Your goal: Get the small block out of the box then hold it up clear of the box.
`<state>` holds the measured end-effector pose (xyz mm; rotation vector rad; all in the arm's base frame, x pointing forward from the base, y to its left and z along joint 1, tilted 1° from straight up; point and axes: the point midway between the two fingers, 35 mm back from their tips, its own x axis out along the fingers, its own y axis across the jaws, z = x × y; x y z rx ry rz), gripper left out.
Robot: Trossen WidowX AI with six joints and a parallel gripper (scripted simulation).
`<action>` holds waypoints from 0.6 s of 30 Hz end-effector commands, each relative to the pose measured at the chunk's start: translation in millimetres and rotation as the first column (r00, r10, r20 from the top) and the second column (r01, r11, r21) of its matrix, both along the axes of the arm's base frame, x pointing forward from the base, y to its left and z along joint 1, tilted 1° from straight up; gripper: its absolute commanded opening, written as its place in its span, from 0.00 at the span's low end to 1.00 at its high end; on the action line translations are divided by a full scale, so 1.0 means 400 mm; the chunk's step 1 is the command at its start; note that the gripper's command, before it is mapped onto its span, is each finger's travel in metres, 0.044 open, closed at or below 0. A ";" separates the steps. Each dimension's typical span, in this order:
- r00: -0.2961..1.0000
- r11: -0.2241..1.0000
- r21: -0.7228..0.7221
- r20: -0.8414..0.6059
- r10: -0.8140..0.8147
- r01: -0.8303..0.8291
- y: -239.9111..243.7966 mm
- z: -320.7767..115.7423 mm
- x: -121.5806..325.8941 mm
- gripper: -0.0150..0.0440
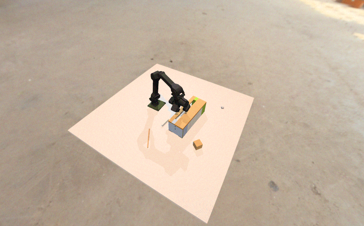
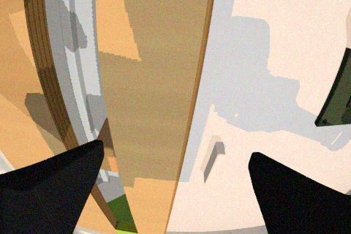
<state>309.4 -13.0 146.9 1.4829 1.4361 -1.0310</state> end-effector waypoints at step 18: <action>1.000 1.000 0.005 -0.005 -0.005 0.005 0.019 -0.088 -0.008 0.93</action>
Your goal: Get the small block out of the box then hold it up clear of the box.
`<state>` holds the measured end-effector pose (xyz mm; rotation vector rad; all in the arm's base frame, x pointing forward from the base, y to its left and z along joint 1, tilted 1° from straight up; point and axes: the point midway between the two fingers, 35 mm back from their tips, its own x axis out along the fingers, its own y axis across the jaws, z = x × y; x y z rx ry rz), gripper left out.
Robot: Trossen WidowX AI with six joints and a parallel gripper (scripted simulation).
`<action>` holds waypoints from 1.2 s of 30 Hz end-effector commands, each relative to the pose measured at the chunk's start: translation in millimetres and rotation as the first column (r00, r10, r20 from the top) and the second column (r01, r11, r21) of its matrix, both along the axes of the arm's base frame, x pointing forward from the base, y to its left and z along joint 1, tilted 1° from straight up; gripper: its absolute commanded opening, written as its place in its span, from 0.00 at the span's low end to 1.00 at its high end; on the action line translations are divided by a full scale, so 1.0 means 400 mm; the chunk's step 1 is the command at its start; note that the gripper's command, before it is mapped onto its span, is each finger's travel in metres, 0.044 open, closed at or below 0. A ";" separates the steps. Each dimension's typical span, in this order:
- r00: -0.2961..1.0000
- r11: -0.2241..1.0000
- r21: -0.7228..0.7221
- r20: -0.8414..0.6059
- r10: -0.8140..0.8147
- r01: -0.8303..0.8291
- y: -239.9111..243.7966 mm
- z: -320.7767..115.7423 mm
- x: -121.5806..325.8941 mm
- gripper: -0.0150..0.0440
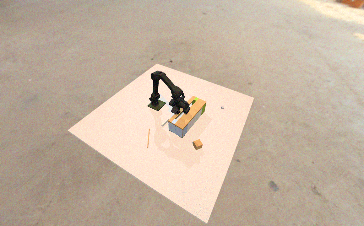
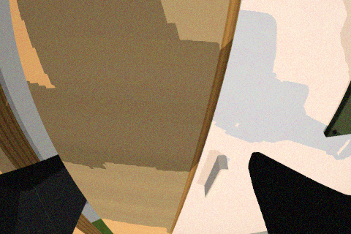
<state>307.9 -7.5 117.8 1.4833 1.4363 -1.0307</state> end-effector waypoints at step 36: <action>1.000 1.000 0.006 -0.002 0.000 0.000 0.181 -0.012 0.003 0.93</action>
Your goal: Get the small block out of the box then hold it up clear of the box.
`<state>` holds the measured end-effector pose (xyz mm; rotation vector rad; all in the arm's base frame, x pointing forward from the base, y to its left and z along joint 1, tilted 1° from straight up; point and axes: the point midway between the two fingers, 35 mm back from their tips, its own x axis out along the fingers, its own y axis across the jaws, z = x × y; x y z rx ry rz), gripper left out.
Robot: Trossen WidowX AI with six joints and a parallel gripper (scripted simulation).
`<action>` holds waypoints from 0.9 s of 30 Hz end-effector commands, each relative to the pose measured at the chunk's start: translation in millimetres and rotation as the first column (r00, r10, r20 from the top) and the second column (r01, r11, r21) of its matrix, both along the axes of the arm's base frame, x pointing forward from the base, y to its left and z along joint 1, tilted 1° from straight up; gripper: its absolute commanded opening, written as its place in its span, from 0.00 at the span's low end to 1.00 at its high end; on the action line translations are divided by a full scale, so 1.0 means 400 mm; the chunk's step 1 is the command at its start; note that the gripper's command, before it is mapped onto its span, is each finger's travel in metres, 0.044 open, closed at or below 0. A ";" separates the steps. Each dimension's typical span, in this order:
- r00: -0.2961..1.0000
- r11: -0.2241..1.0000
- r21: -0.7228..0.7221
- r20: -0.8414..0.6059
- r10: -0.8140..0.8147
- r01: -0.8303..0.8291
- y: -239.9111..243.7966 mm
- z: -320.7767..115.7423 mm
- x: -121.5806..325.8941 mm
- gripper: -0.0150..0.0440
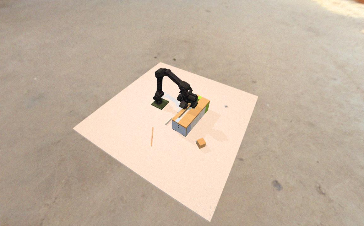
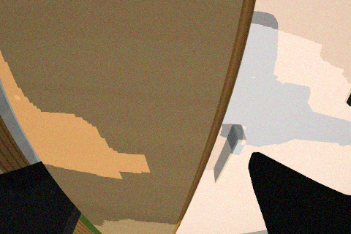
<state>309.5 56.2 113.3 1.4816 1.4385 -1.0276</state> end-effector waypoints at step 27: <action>1.000 1.000 0.010 -0.002 -0.003 0.003 0.179 0.003 0.003 0.93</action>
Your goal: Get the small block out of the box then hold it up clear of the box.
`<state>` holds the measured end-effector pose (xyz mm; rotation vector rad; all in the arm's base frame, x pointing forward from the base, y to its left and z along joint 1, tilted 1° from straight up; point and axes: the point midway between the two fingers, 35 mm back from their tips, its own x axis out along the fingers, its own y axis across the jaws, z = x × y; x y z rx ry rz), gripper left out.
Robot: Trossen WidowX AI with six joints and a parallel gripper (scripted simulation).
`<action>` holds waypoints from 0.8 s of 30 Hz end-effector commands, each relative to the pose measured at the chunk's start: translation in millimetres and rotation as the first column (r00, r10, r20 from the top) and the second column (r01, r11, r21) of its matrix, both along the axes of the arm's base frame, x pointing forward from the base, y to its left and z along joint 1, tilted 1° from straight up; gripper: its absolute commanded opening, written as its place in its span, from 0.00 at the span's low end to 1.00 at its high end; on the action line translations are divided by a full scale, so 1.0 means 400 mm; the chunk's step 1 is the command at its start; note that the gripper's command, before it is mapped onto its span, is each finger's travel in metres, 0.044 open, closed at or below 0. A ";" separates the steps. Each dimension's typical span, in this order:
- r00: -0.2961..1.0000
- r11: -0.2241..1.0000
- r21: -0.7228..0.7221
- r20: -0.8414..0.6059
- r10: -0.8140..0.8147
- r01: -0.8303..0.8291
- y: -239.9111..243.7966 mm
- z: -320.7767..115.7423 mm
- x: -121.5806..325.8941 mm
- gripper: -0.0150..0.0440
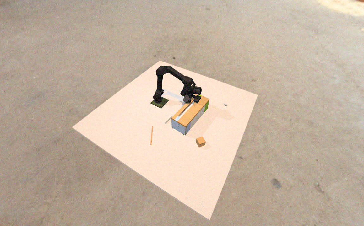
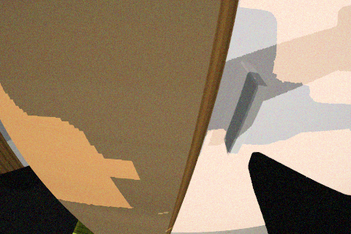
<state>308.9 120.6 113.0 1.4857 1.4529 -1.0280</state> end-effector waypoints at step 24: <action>0.982 0.985 0.028 0.076 0.170 -0.173 0.085 0.182 -0.025 0.75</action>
